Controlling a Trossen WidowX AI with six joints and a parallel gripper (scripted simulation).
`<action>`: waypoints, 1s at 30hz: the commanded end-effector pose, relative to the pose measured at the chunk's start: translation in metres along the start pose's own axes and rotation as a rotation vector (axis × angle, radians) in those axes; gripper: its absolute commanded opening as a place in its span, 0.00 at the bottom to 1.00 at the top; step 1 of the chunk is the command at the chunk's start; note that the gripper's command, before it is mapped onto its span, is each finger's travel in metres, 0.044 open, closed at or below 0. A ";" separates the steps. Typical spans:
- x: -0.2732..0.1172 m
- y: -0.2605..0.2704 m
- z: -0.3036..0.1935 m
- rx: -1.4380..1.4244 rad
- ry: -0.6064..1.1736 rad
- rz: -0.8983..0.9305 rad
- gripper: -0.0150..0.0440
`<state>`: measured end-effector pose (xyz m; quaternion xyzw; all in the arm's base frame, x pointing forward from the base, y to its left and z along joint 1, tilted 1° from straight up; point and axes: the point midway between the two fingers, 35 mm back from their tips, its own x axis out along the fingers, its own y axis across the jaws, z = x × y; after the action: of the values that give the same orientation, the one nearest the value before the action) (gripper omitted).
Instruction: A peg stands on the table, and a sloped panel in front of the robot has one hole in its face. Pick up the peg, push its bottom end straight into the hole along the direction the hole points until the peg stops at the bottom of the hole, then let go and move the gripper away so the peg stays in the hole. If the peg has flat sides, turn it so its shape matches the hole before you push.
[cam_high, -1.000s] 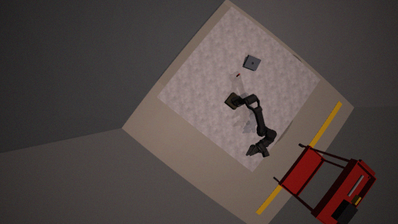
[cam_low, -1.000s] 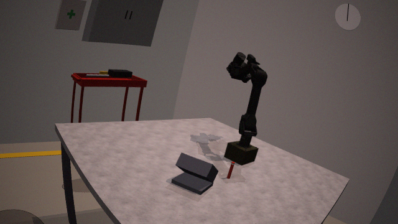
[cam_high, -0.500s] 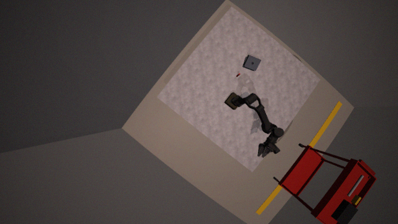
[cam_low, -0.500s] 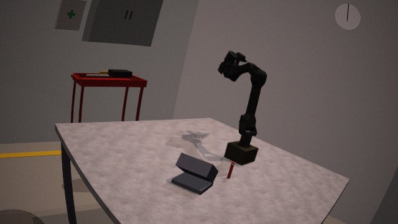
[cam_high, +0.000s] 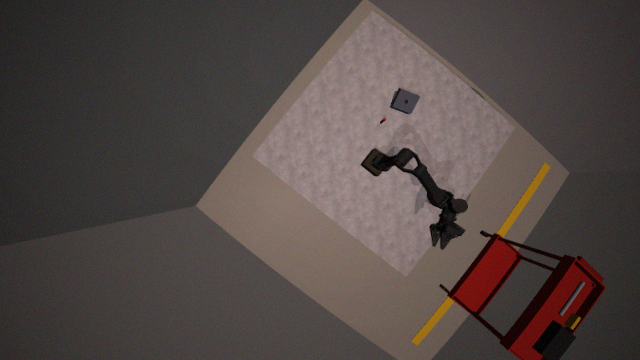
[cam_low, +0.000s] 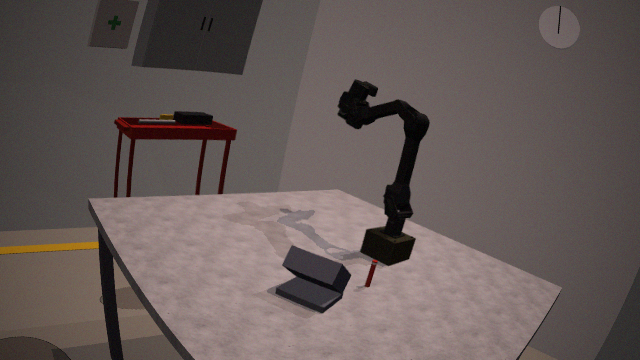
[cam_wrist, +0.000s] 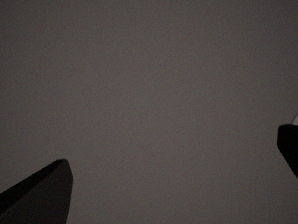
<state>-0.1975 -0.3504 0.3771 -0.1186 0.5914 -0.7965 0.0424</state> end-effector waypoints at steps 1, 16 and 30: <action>-0.014 0.003 0.013 0.006 -0.068 0.023 1.00; -0.084 0.034 0.069 0.035 -0.347 0.154 1.00; -0.162 0.062 0.101 -0.002 -0.584 0.277 1.00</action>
<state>-0.0361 -0.4260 0.3321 -0.2518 0.5618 -0.7291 0.2989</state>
